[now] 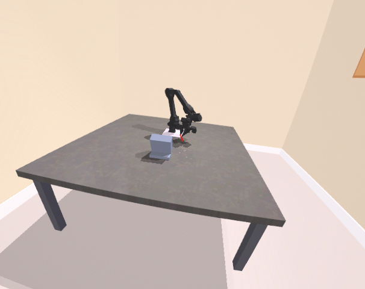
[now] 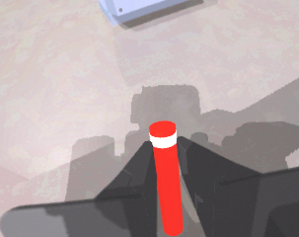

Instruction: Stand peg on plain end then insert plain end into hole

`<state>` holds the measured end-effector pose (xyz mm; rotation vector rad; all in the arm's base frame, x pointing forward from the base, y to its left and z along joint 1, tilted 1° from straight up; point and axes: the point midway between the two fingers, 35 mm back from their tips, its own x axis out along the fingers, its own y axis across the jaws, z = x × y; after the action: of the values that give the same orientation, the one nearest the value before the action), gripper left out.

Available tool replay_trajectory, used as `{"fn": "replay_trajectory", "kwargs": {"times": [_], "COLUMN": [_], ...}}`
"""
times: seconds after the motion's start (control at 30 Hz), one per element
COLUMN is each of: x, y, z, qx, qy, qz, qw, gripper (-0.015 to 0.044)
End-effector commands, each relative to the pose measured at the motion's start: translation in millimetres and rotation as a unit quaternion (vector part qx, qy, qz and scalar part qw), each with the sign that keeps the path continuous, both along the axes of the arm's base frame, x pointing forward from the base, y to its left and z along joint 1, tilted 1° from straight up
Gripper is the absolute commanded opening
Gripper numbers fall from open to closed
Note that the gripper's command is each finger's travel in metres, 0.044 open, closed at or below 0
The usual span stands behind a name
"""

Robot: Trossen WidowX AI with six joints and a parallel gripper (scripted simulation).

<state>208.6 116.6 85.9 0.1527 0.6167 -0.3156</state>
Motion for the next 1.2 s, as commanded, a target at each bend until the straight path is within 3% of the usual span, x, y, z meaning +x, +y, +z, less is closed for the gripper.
{"fn": "replay_trajectory", "kwargs": {"times": [0.0,1.17], "x": [-3.5,-26.1], "y": [0.2,7.7], "z": [-1.4,-3.9], "qx": [-0.010,-0.061], "qy": [-0.019,-0.159], "qz": [-0.001,-0.007], "qw": [1.000,0.985], "gripper": [0.0049,0.0049]}}
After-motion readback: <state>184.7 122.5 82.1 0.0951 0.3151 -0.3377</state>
